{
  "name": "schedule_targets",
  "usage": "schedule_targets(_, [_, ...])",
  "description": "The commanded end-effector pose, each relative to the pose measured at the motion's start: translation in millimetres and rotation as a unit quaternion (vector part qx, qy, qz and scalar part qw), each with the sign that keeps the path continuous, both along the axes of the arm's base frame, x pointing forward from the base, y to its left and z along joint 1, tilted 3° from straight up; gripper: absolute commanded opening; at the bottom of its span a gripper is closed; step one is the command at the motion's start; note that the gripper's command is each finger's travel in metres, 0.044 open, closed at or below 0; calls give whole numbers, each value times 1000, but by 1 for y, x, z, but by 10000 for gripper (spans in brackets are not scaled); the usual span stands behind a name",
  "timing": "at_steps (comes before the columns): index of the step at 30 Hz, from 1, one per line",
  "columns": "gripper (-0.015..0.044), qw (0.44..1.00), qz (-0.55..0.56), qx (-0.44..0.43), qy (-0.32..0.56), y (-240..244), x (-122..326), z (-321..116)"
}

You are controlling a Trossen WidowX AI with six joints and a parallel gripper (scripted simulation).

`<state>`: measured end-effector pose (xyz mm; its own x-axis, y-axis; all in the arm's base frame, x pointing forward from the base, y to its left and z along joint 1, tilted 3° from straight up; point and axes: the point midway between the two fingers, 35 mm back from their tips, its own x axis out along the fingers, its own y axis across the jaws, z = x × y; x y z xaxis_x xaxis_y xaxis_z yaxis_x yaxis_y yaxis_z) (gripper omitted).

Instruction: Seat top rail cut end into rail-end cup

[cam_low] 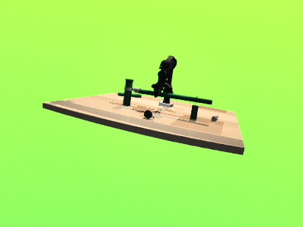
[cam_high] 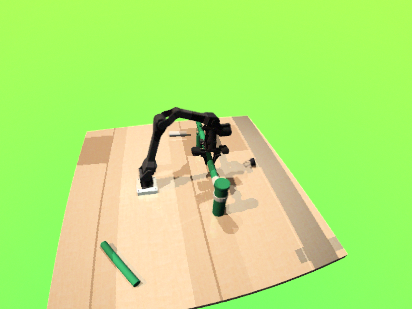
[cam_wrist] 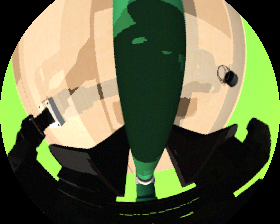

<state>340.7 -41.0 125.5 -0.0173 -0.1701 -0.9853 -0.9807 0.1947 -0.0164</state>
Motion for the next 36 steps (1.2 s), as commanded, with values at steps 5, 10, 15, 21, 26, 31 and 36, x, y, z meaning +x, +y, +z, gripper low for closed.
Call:
schedule_targets(5, [0,1000,0,-3,0,-2,0,2])
schedule_targets(10, [0,1000,0,-4,0,-2,0,2])
schedule_targets(15, [0,1000,0,-5,0,-2,0,3])
schedule_targets(21, [0,1000,0,-5,0,-3,0,3])
schedule_targets(26, [0,1000,0,-5,0,-3,0,4])
schedule_targets(31, [0,1000,1,-6,1,-4,0,4])
schedule_targets(36, [0,1000,1,-6,1,-4,0,4])
